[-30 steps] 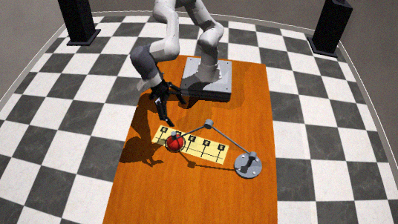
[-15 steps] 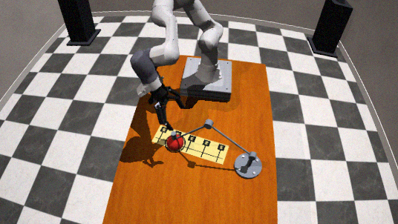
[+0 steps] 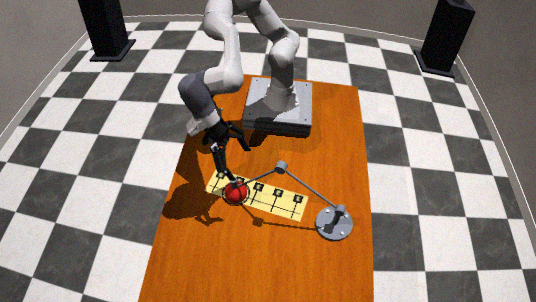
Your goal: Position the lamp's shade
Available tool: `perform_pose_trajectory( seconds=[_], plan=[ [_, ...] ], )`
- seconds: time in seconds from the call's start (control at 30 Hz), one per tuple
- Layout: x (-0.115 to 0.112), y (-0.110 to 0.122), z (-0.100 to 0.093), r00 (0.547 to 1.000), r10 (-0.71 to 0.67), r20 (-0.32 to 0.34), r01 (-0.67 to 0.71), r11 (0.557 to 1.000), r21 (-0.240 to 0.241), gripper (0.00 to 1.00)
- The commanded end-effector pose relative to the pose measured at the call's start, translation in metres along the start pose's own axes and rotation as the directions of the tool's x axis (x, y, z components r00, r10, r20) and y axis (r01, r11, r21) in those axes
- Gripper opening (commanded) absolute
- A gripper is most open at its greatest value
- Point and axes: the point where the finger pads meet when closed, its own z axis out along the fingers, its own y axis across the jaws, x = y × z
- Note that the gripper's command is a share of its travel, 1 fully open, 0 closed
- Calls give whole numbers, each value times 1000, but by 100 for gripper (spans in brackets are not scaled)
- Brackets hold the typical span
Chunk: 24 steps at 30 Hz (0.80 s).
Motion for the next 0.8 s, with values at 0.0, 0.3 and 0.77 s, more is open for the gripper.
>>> perform_pose_trajectory(
  seconds=[0.0,0.3,0.77],
  plan=[
    [0,-4,9,1000,1,0,-1,1000,11,100],
    [0,-3,27,1000,1,0,-1,1000,7,100],
    [-1,0,57,1000,-7,0,7,1000,-2,100]
  ],
)
